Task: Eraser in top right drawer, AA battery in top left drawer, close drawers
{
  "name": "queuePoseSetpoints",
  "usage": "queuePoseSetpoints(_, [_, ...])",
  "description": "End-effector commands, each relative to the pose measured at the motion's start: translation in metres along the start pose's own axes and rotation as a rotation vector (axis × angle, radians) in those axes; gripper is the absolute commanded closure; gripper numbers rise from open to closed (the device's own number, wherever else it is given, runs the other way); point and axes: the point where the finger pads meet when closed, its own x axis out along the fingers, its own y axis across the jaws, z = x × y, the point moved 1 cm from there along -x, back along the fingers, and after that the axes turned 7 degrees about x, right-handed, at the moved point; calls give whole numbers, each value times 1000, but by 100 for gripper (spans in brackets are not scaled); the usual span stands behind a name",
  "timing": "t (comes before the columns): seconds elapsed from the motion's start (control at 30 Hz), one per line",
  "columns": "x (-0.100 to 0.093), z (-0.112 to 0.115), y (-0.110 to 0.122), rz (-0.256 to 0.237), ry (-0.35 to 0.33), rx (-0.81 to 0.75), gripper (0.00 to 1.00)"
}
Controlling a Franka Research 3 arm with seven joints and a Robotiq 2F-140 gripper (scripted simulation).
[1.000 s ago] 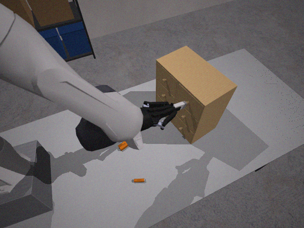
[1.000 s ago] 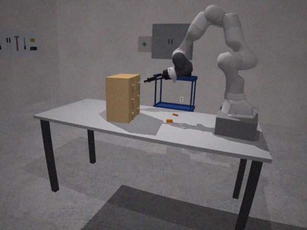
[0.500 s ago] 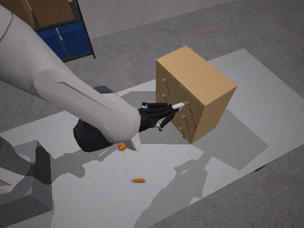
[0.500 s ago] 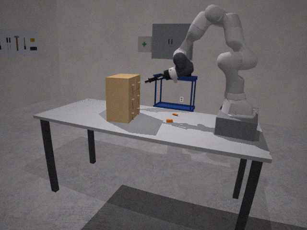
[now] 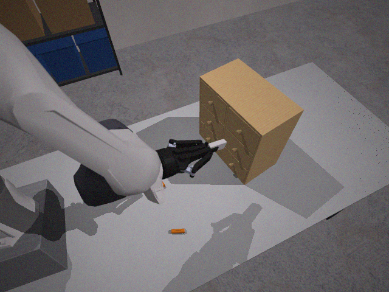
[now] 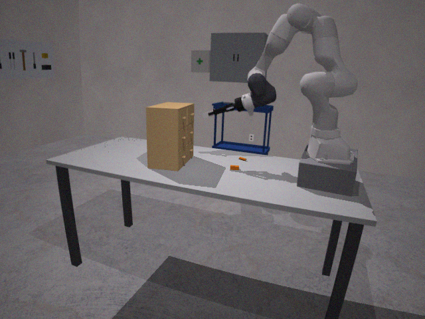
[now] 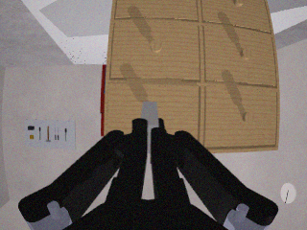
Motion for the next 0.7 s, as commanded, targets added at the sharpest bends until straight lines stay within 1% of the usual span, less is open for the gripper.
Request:
queuePoseSetpoints(0.0, [-1,3,3,10,-8,4,100])
queuePoseSetpoints(0.1, [-11,3,3,10,-8,4,100])
queuePoseSetpoints(0.27, [-38,3,3,10,-8,4,100])
queuePoseSetpoints(0.37, [-49,4,3,10,-8,4,100])
queuePoseSetpoints(0.43, [-53,4,3,10,-8,4,100])
queuePoseSetpoints(0.67, [-53,4,3,10,-8,4,100])
